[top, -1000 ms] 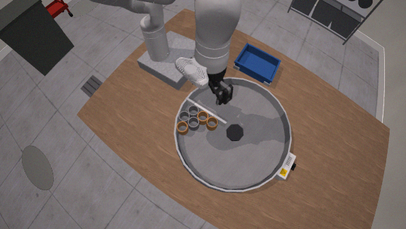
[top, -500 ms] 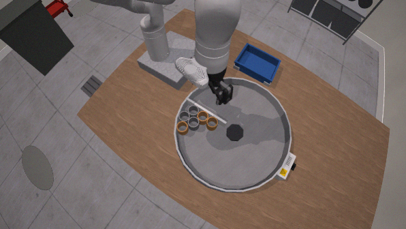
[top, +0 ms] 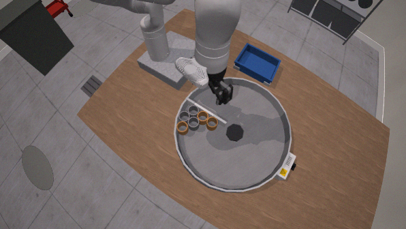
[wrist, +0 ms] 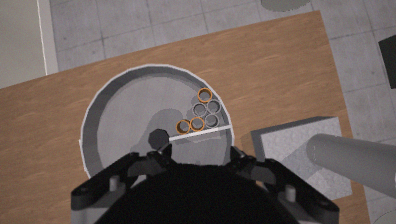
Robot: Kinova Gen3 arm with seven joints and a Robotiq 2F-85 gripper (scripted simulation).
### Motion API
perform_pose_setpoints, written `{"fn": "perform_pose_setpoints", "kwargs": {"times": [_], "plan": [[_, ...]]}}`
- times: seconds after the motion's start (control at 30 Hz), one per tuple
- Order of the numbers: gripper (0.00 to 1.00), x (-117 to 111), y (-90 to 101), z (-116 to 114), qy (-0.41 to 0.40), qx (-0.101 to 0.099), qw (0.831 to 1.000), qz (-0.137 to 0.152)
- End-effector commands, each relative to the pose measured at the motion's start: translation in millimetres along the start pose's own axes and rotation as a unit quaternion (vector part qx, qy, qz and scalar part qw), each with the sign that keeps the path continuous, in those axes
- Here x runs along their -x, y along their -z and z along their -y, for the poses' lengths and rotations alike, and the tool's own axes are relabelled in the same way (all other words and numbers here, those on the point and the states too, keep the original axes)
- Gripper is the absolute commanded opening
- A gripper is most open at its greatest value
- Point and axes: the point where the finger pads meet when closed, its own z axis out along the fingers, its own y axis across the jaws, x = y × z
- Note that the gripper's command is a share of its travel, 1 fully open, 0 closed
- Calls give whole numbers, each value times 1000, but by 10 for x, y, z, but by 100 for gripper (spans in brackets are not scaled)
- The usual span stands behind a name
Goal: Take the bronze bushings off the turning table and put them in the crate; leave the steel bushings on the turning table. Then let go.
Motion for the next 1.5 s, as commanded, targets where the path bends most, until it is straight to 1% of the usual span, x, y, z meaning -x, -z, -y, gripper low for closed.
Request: {"fn": "perform_pose_setpoints", "kwargs": {"times": [0.0,0.53,0.57,0.7,1.1,1.17,1.27,1.47], "plan": [[100,0,5,3,0,-1,1000,0],[100,0,5,3,0,-1,1000,0],[19,-2,-4,12,24,-1,1000,0],[19,-14,-38,50,120,-1,993,0],[19,-14,-38,50,120,-1,993,0],[19,-20,-56,58,162,-1,987,0],[19,-29,-81,86,232,-1,973,0],[19,-29,-81,86,232,-1,973,0]]}}
